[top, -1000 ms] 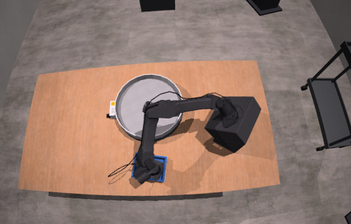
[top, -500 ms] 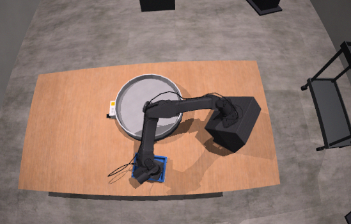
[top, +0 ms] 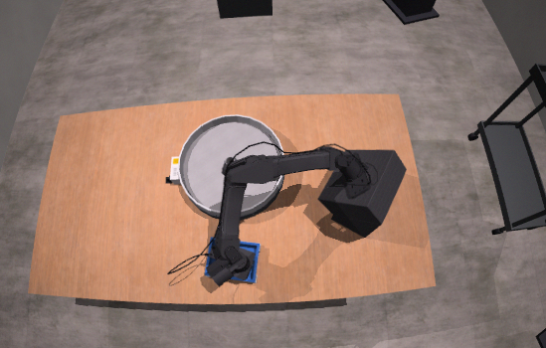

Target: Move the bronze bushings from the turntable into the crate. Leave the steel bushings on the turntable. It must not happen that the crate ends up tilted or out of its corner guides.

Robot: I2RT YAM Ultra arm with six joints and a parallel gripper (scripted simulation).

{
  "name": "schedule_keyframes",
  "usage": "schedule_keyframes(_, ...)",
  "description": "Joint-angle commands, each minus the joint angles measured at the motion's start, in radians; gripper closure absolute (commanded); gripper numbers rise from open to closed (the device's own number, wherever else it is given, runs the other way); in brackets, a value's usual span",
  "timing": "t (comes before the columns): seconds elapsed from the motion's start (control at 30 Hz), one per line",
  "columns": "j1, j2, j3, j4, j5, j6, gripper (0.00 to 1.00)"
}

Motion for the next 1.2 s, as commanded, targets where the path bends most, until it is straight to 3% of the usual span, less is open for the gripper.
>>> schedule_keyframes(0.0,0.028,-0.032,0.019,0.009,0.005,-0.004,1.00)
schedule_keyframes(1.17,0.025,-0.032,0.031,-0.013,0.002,-0.009,1.00)
